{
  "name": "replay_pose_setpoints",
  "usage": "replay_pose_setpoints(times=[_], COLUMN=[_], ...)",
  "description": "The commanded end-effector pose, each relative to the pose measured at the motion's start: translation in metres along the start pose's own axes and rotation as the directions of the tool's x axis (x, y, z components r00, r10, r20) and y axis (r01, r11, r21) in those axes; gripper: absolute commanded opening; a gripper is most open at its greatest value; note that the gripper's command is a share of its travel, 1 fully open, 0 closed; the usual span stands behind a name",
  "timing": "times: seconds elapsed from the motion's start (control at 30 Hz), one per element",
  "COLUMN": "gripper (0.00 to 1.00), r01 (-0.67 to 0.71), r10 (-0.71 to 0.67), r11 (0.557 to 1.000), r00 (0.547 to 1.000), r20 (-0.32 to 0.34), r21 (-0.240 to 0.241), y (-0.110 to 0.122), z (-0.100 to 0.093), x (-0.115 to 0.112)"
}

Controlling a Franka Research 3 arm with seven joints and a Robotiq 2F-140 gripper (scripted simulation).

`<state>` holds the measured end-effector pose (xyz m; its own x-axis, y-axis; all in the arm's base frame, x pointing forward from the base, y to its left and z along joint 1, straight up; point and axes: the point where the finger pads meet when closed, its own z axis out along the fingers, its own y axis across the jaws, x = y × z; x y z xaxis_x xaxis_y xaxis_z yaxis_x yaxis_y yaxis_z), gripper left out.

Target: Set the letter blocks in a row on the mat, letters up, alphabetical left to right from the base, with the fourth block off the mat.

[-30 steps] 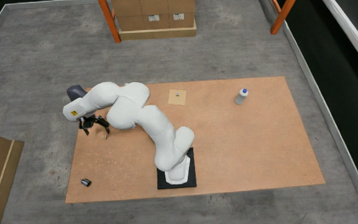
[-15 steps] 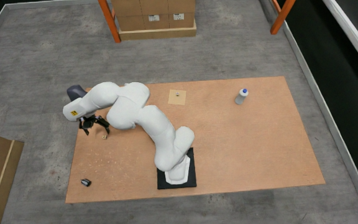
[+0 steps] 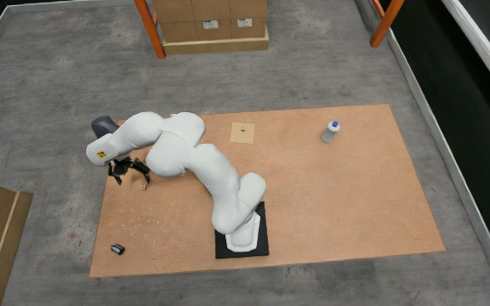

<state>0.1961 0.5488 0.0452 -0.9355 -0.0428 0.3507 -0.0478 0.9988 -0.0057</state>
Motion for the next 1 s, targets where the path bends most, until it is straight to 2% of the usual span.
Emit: replay_pose_setpoints(times=[0.0, 0.3, 0.33, 0.43, 0.53, 0.57, 0.97], gripper=[1.00, 1.00, 1.00, 1.00, 1.00, 1.00, 1.00], r01=[-0.006, -0.005, -0.003, -0.001, -0.004, -0.005, -0.005], r10=[0.006, 0.005, 0.003, 0.001, 0.004, 0.005, 0.005], r11=[1.000, 1.000, 1.000, 1.000, 1.000, 1.000, 1.000], r00=[1.000, 1.000, 1.000, 1.000, 1.000, 1.000, 1.000], r20=[0.004, 0.003, 0.002, 0.001, 0.003, 0.004, 0.004], r21=[-0.007, -0.008, -0.010, -0.012, -0.008, -0.007, -0.007], y=[0.002, 0.004, 0.006, 0.008, 0.004, 0.002, 0.002], z=[-0.003, -0.006, -0.011, -0.032, -0.045, -0.046, -0.047], x=[-0.001, -0.007, -0.019, -0.074, -0.113, -0.119, -0.120])
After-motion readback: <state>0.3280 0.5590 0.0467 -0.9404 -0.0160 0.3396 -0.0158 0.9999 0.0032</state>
